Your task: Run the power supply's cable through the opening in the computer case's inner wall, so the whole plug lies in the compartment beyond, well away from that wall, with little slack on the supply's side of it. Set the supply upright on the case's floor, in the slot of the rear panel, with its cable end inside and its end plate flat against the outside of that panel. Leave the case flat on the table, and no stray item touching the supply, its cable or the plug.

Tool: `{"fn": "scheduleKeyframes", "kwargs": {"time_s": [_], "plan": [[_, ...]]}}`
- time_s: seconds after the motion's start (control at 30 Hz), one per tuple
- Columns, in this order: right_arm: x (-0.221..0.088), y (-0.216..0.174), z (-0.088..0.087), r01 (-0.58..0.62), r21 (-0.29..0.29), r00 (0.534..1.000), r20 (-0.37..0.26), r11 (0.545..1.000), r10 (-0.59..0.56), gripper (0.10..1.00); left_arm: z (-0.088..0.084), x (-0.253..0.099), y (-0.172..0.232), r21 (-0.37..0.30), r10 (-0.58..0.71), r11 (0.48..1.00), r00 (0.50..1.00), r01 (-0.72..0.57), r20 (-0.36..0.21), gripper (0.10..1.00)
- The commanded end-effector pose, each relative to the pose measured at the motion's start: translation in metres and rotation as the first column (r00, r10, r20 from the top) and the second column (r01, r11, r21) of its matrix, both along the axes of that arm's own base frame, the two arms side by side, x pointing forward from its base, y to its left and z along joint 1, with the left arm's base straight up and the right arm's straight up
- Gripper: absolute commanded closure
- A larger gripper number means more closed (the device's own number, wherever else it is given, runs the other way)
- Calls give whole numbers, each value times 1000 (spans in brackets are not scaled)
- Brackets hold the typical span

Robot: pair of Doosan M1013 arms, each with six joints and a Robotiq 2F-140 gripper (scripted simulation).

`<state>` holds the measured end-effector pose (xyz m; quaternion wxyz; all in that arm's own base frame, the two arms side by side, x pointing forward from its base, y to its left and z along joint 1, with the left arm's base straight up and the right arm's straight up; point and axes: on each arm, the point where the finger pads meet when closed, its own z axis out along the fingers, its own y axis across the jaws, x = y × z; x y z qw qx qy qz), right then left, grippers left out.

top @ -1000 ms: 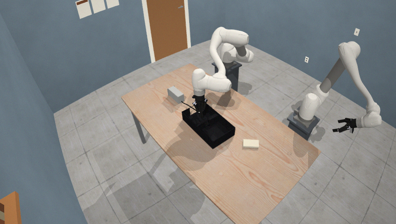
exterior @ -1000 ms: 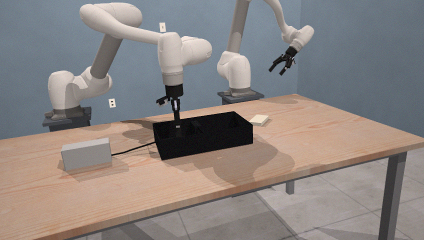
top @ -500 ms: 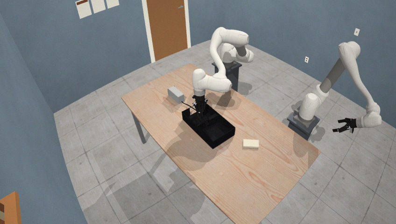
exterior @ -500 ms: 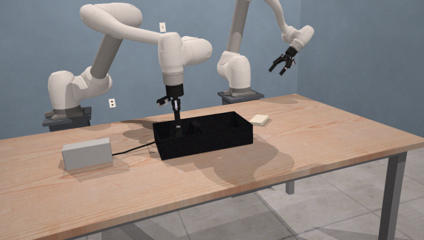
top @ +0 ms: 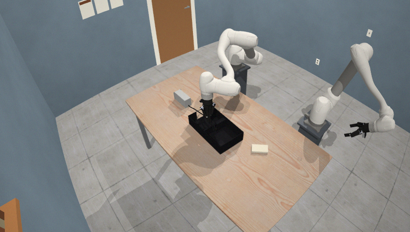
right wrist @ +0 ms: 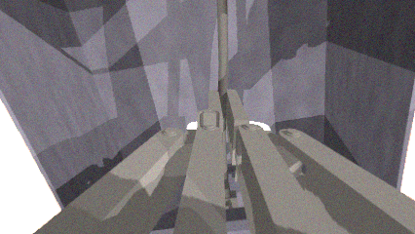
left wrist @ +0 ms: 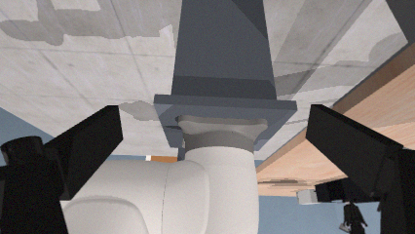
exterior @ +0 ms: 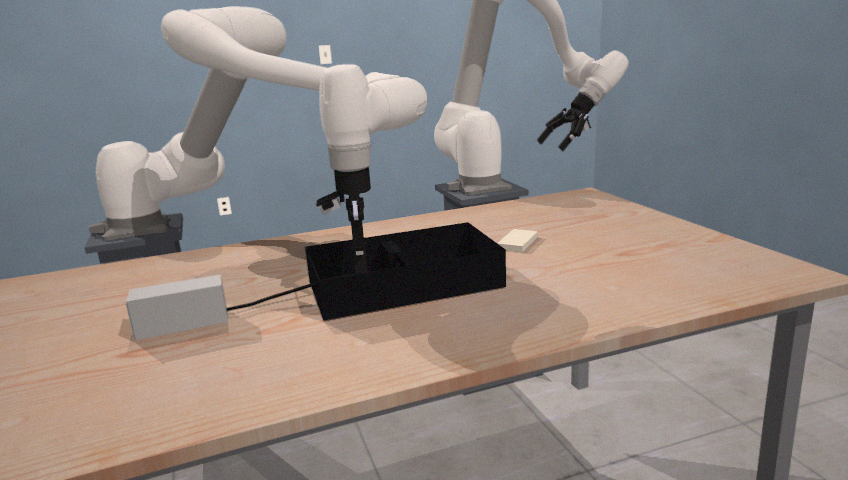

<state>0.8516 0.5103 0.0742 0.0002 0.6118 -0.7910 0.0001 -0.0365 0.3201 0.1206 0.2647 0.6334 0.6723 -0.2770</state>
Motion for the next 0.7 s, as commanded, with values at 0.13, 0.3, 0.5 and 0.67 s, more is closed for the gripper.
{"fn": "scheduleKeyframes", "kwargs": {"time_s": [0.13,0.3,0.5,0.67], "plan": [[1,4,1,0,1,1000,1,1000,0,999,0,0,0,1,0,1000,1000,0,0,98],[1,8,1,0,1,1000,1,1000,0,999,0,0,0,1,0,1000,1000,0,0,98],[1,13,1,0,1,1000,1,1000,0,999,0,0,0,1,0,1000,1000,0,0,98],[1,16,1,0,1,1000,1,1000,0,999,0,0,0,1,0,1000,1000,0,0,98]]}}
